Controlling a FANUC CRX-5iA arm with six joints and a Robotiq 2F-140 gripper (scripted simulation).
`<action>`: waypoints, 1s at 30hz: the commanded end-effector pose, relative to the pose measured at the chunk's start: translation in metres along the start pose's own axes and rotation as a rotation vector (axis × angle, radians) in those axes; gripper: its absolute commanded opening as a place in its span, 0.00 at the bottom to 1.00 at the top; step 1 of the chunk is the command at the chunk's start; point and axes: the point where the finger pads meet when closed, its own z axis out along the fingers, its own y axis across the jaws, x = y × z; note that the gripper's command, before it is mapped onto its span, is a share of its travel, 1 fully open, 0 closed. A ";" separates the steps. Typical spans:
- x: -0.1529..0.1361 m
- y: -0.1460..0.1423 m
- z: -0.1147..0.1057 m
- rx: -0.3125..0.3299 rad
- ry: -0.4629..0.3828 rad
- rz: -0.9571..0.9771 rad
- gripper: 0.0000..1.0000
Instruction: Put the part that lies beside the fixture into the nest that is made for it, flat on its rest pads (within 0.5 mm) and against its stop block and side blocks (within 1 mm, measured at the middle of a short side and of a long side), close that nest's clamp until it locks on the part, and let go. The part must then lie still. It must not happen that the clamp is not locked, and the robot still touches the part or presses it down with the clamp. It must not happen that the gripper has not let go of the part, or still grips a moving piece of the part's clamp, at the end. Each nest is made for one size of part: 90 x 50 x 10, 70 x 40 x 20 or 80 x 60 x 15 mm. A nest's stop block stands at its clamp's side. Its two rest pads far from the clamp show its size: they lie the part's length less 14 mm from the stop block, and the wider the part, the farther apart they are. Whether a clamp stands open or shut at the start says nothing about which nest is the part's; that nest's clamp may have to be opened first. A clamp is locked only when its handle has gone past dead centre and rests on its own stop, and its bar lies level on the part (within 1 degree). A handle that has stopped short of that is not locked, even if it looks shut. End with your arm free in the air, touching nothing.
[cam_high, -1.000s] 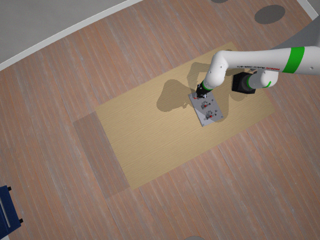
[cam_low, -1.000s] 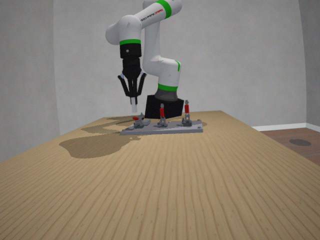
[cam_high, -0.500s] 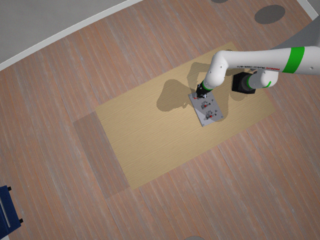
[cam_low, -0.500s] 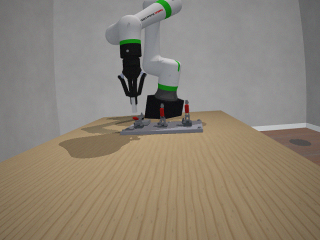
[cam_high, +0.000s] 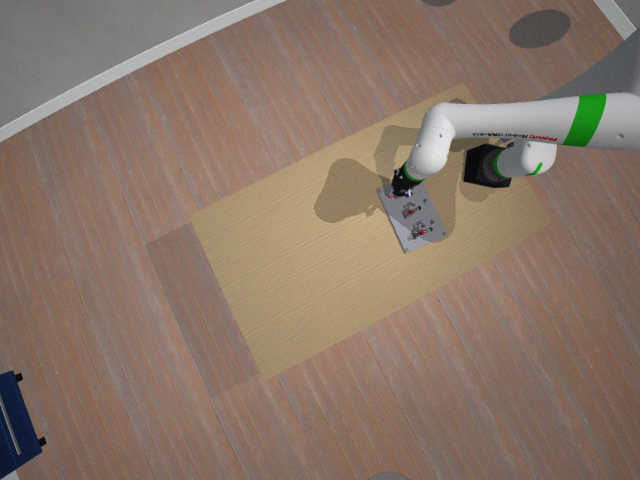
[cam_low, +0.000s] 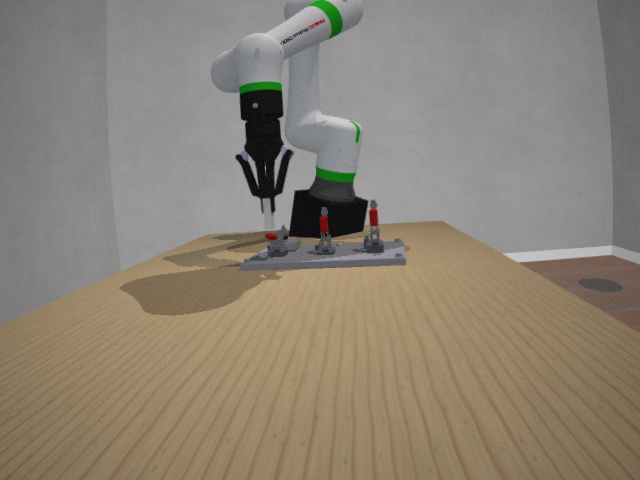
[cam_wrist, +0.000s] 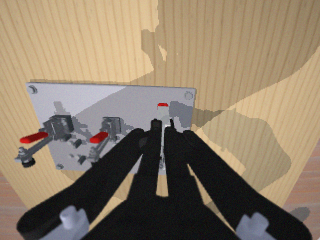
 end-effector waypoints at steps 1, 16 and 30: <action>0.000 0.000 0.004 0.000 0.000 0.000 0.00; 0.000 0.000 0.006 0.000 0.000 0.000 0.00; 0.000 0.000 0.008 0.000 0.000 0.000 0.00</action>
